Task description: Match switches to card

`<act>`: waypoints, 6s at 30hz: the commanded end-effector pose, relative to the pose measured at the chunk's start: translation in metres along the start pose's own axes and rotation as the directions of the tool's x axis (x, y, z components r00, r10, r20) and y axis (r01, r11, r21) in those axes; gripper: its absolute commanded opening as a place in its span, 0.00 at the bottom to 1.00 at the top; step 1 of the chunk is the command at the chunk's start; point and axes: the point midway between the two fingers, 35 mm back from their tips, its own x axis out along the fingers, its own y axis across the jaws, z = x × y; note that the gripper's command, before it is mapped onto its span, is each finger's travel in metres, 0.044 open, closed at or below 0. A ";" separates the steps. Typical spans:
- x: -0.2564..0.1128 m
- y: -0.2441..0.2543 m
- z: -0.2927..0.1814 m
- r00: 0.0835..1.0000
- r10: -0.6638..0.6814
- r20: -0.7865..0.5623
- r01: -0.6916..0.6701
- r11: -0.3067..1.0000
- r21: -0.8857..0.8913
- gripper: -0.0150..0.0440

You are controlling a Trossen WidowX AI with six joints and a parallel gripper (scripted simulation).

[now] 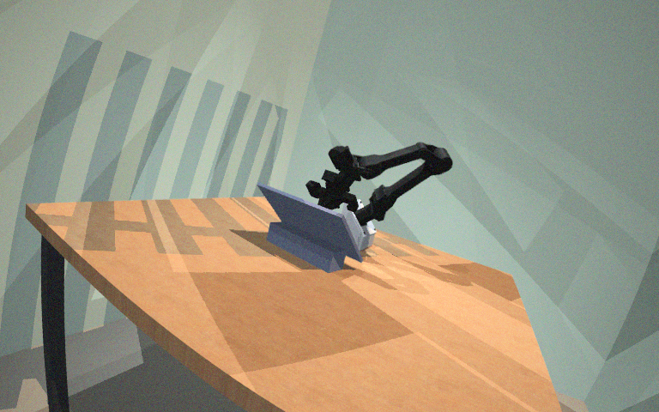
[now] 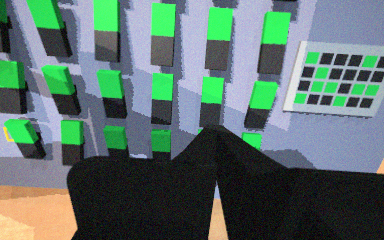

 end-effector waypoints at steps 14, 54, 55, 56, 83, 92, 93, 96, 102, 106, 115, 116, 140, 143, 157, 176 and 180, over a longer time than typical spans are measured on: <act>0.022 0.000 -0.004 1.000 -0.001 -0.003 0.001 1.000 0.010 0.25; 0.027 0.000 -0.004 1.000 0.000 -0.002 0.000 1.000 0.010 0.25; 0.027 0.000 -0.004 1.000 0.000 -0.002 0.000 1.000 0.010 0.25; 0.027 0.000 -0.004 1.000 0.000 -0.002 0.000 1.000 0.010 0.25; 0.031 0.000 -0.004 1.000 0.000 -0.002 0.000 1.000 0.010 0.25; -0.009 -0.005 0.000 1.000 -0.011 -0.026 0.011 1.000 0.006 0.25; -0.019 -0.004 -0.001 1.000 -0.009 -0.029 0.009 1.000 0.007 0.25; -0.034 -0.001 -0.001 1.000 -0.003 -0.030 0.004 1.000 0.010 0.25; -0.034 -0.001 -0.001 1.000 -0.003 -0.030 0.004 1.000 0.010 0.25; -0.034 0.018 -0.004 0.999 -0.007 -0.035 0.008 1.000 0.010 0.25; -0.034 0.068 -0.022 0.999 0.000 -0.032 0.000 1.000 0.014 0.25; -0.034 0.068 -0.022 0.999 0.000 -0.032 0.000 1.000 0.014 0.25; 0.014 0.069 -0.023 0.998 0.003 -0.056 -0.002 1.000 0.013 0.25; 0.019 0.069 -0.023 0.998 0.003 -0.056 -0.002 1.000 0.013 0.25; 0.025 0.069 -0.023 0.998 0.003 -0.056 -0.002 1.000 0.013 0.25; 0.025 0.069 -0.023 0.998 0.003 -0.056 -0.002 1.000 0.013 0.25; 0.026 0.069 -0.023 0.998 0.003 -0.056 -0.002 1.000 0.013 0.25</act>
